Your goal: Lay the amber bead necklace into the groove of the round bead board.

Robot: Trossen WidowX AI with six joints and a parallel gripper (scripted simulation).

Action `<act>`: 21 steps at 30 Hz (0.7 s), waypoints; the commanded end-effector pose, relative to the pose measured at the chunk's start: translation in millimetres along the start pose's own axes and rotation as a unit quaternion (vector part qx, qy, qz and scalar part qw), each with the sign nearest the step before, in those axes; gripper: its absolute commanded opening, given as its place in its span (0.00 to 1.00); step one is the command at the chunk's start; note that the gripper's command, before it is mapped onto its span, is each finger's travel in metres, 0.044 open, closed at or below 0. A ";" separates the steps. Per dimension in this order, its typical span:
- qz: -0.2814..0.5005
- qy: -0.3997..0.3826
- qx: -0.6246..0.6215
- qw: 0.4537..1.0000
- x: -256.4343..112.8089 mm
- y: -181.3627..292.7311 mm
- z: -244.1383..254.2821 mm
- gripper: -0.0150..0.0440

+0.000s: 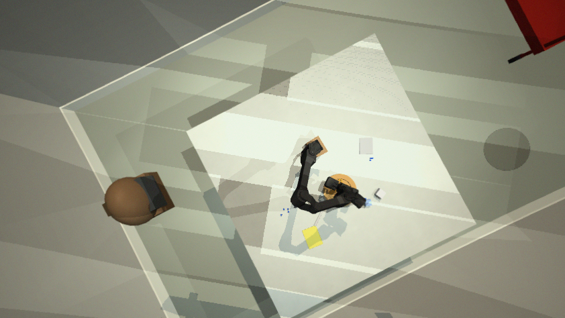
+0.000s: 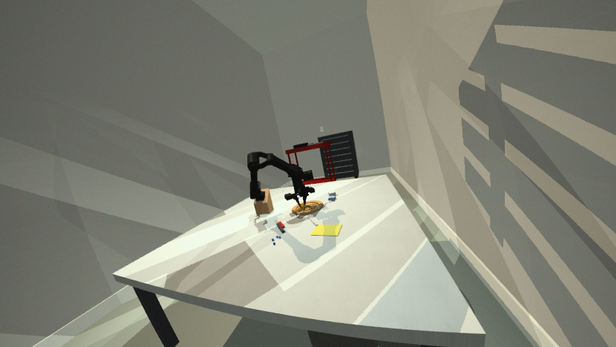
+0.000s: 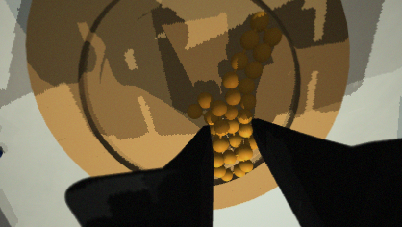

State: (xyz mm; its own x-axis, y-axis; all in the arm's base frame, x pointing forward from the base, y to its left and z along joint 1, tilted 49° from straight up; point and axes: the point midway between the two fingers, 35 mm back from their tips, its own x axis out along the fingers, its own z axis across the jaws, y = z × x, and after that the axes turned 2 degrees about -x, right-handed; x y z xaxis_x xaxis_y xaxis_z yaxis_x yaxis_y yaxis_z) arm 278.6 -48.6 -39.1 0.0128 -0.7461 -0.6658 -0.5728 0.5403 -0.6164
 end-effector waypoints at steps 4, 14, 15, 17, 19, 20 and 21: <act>0.000 0.000 0.000 1.000 -0.5 -0.3 0.1 0.32; 0.000 0.000 0.000 1.000 -0.5 -0.3 0.1 0.25; 0.000 0.000 0.000 1.000 -0.5 -0.3 0.1 0.25; 0.000 0.000 0.000 1.000 -0.5 -0.3 0.1 0.25; 0.000 0.000 0.000 1.000 -0.5 -0.3 0.1 0.25; 0.000 0.000 0.000 1.000 -1.0 -0.2 0.1 0.25; 0.000 0.000 0.000 1.000 -2.5 -0.2 0.1 0.25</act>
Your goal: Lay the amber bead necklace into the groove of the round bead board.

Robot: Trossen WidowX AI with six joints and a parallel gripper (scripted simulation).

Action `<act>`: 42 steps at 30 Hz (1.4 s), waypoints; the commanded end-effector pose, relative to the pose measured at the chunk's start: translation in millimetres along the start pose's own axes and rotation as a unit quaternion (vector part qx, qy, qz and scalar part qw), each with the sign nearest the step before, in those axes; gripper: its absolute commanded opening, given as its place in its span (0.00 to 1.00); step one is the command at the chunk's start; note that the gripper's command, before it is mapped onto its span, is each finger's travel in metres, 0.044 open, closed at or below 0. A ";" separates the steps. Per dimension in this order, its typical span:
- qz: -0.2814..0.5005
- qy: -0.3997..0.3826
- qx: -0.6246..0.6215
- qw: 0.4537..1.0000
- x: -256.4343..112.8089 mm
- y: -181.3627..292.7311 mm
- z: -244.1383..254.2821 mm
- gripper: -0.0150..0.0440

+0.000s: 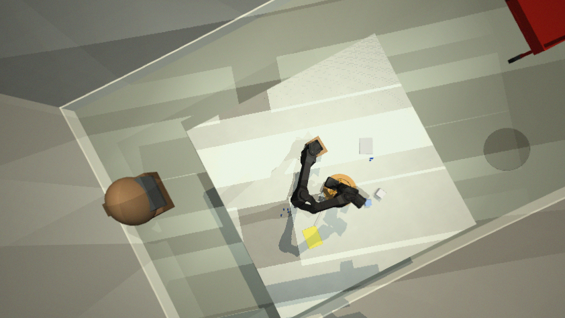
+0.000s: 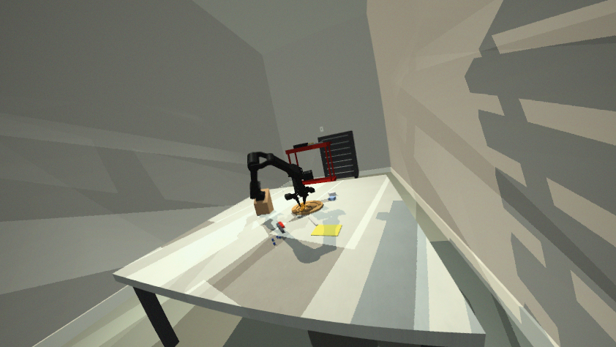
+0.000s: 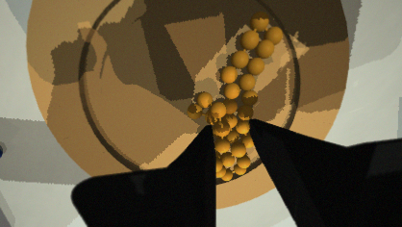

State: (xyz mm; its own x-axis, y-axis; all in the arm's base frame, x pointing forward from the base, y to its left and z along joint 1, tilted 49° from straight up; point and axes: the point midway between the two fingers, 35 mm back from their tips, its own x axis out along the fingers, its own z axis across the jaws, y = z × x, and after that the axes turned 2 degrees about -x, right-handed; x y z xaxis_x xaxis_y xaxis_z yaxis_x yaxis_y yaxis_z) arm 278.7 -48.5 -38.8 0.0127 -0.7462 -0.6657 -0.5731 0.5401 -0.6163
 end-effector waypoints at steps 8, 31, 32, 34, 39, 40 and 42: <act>-0.003 0.001 -0.002 1.000 -15.8 0.2 -0.2 0.25; -0.003 0.001 -0.002 1.000 -2.0 1.6 8.4 0.25; -0.003 0.001 -0.002 1.000 -2.0 1.6 8.4 0.25; -0.003 0.001 -0.002 1.000 -2.0 1.6 8.4 0.25; -0.003 -0.002 0.001 1.000 -5.1 0.6 9.8 0.48; -0.003 -0.002 0.001 1.000 -5.1 0.6 9.8 0.52; -0.003 -0.002 0.001 1.000 -5.1 0.6 9.8 0.61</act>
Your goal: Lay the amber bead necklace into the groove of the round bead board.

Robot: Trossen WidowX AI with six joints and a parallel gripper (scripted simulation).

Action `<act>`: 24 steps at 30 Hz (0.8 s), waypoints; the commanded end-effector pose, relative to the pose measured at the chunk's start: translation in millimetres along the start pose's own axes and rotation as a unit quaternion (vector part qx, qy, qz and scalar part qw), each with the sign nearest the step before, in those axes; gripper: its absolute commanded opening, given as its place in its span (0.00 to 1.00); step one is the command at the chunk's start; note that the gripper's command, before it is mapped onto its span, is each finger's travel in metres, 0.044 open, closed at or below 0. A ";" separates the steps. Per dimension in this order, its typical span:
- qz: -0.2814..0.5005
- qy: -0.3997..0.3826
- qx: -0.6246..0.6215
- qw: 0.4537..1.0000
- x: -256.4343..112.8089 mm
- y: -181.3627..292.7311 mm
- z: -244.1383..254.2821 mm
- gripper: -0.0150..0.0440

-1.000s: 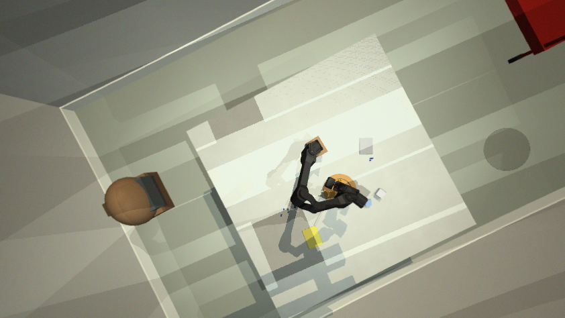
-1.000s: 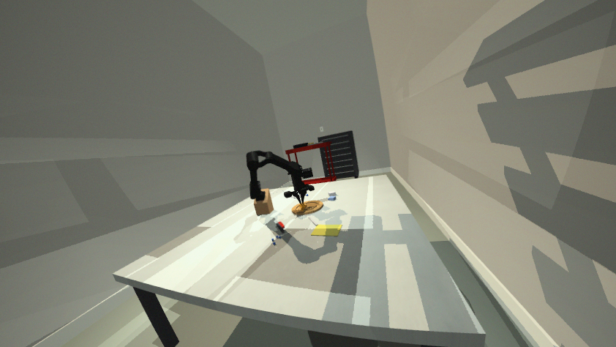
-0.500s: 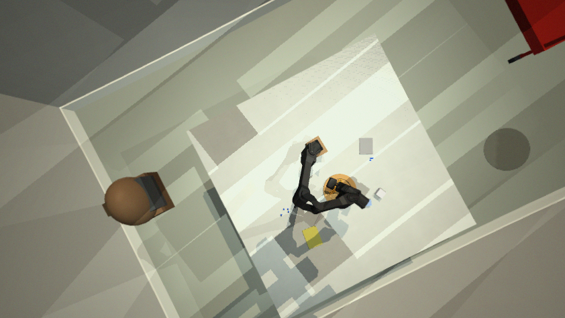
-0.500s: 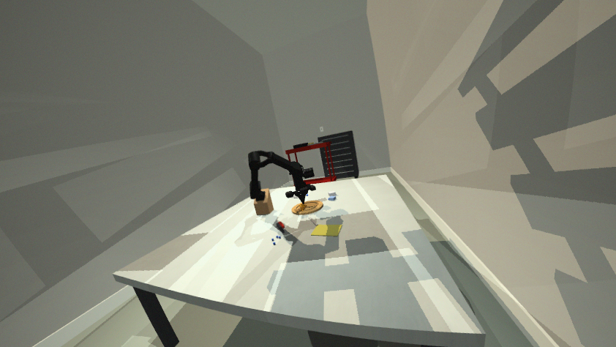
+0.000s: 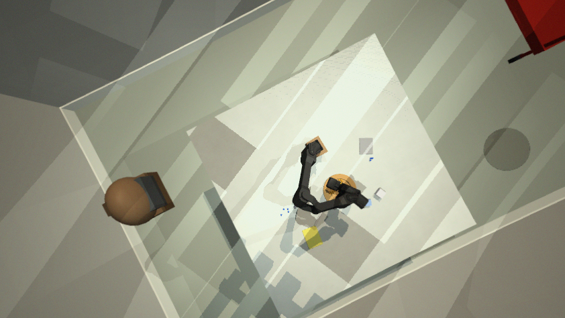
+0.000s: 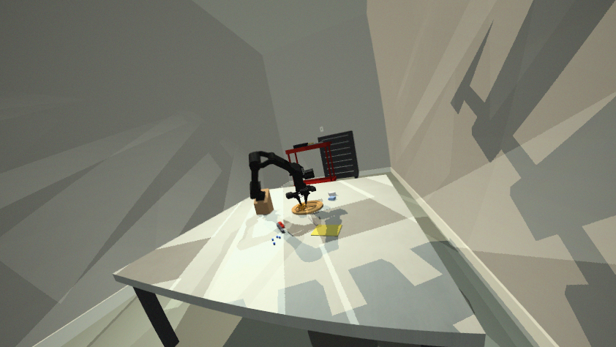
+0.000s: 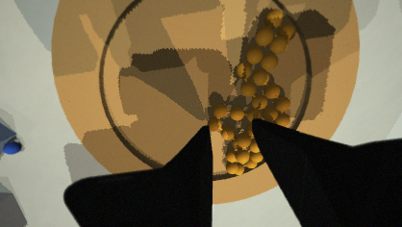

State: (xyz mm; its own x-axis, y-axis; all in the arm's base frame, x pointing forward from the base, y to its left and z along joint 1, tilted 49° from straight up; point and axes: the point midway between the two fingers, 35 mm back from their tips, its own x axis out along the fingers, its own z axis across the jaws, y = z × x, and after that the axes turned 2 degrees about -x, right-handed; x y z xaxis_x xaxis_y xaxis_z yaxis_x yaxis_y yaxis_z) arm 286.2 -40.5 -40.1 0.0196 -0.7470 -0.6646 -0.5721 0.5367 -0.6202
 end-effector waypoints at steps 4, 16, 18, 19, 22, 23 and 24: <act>0.000 0.000 0.000 1.000 0.0 -0.2 0.0 0.79; 0.000 0.003 -0.002 1.000 -10.8 -0.3 1.4 1.00; 0.000 0.003 -0.002 1.000 -10.8 -0.3 1.4 1.00; 0.000 0.003 -0.002 1.000 -10.8 -0.3 1.4 1.00; 0.000 0.003 -0.002 1.000 -10.8 -0.3 1.4 1.00; 0.000 0.003 -0.002 1.000 -10.8 -0.3 1.4 1.00; 0.000 0.003 -0.002 1.000 -10.8 -0.3 1.4 1.00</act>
